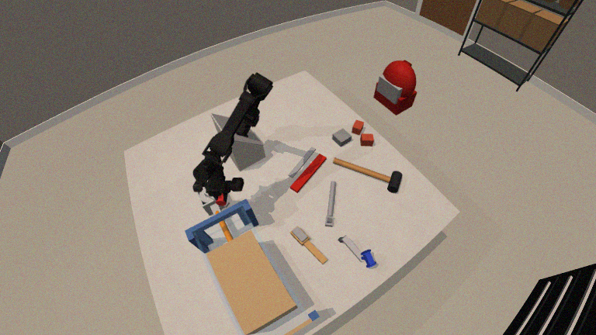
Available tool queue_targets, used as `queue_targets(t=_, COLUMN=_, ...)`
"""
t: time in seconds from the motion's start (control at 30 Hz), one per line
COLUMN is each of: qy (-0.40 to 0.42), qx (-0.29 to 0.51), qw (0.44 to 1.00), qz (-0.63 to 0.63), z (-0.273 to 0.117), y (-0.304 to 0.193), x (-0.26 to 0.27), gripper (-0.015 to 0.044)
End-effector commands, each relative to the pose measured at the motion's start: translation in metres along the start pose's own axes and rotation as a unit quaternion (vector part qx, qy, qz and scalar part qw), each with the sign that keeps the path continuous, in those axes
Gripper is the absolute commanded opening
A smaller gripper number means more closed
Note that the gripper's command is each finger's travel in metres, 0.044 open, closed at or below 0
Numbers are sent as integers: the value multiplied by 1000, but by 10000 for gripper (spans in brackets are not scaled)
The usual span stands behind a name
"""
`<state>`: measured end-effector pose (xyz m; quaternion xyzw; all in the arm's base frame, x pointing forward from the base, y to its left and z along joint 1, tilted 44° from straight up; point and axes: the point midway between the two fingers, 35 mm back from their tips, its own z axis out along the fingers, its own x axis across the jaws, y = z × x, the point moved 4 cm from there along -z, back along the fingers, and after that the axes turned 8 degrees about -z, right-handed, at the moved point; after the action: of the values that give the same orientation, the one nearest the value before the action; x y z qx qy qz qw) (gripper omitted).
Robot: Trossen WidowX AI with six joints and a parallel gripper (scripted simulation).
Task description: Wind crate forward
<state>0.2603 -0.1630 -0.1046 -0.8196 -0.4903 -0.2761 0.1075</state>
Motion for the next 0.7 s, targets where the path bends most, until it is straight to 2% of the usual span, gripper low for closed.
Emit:
queue_targets(t=0.0, qy=9, qx=13, qw=1000, qz=13, z=-4, y=-15, x=8, gripper=0)
queue_targets(t=0.67, qy=9, qx=14, qw=1000, qz=13, z=-16, y=-39, x=17, gripper=0)
